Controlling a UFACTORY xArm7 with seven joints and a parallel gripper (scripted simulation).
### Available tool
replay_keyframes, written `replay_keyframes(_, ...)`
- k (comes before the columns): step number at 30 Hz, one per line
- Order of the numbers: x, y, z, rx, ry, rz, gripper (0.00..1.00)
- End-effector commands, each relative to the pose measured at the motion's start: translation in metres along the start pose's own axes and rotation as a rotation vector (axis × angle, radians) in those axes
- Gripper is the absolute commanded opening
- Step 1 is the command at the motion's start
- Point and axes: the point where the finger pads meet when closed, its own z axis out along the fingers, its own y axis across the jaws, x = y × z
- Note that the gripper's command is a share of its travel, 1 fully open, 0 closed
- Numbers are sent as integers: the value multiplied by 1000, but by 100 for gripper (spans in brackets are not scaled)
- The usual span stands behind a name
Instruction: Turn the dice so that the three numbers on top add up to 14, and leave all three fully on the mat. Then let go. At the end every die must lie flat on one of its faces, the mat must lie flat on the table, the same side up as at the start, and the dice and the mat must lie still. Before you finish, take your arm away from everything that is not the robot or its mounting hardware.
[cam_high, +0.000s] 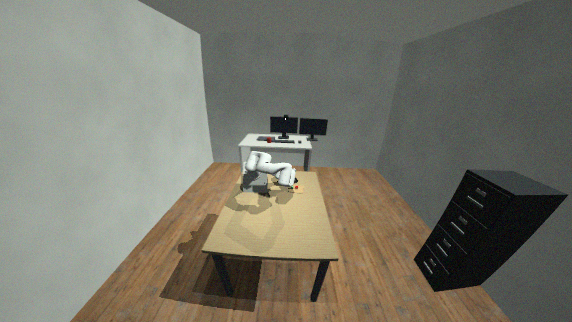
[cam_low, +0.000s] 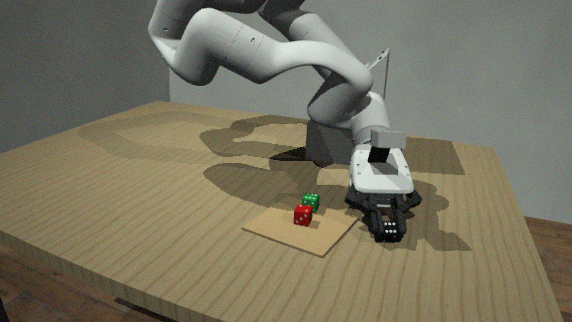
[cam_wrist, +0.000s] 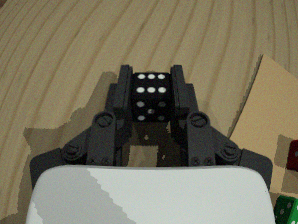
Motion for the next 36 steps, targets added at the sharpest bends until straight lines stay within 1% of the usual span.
replay_keyframes(1, 2, -1, 0, 1, 3, 1, 21)
replay_keyframes(15, 2, -1, 0, 1, 3, 1, 21)
replay_keyframes(16, 2, -1, 0, 1, 3, 1, 25)
replay_keyframes(18, 2, -1, 0, 1, 3, 1, 25)
replay_keyframes(19, 2, -1, 0, 1, 3, 1, 29)
replay_keyframes(21, 2, -1, 0, 1, 3, 1, 29)
replay_keyframes(22, 2, -1, 0, 1, 3, 1, 33)
replay_keyframes(24, 2, -1, 0, 1, 3, 1, 33)
replay_keyframes(25, 2, -1, 0, 1, 3, 1, 37)
replay_keyframes(27, 2, -1, 0, 1, 3, 1, 37)
replay_keyframes(28, 2, -1, 0, 1, 3, 1, 42)
replay_keyframes(36, 2, -1, 0, 1, 3, 1, 42)
